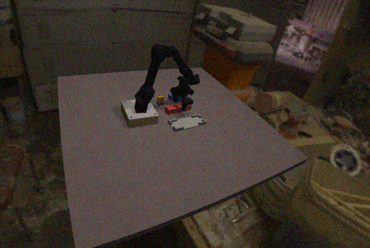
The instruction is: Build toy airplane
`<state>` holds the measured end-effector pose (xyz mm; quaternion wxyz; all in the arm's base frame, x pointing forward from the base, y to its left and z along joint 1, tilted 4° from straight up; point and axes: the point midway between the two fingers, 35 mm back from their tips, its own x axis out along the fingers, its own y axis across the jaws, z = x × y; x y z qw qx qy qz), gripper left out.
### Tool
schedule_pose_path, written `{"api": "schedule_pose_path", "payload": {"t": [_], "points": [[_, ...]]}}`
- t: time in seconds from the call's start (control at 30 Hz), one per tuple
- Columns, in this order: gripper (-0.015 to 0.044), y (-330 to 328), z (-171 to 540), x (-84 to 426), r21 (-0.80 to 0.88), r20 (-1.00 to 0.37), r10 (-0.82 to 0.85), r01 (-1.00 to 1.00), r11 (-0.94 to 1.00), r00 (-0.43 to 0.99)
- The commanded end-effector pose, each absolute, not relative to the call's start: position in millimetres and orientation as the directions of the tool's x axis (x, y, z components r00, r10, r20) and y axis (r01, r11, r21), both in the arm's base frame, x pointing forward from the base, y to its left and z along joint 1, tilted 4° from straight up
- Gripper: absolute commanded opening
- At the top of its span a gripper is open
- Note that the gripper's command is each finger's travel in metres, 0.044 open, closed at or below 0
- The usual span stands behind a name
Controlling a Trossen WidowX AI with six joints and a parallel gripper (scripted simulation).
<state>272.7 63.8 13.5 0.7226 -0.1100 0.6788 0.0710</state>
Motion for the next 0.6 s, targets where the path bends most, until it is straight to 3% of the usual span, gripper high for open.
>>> {"api": "schedule_pose_path", "payload": {"t": [0.0,0.43,0.57], "points": [[0.044,64.0,5.9,271.5,-0.057,-0.997,-0.042,-0.257,0.965,0.063],[0.044,62.9,-12.2,271.4,-0.057,-0.997,-0.042,-0.257,0.965,0.063],[0.0335,62.9,-12.2,271.4,-0.057,-0.997,-0.042,-0.257,0.965,0.063]]}}
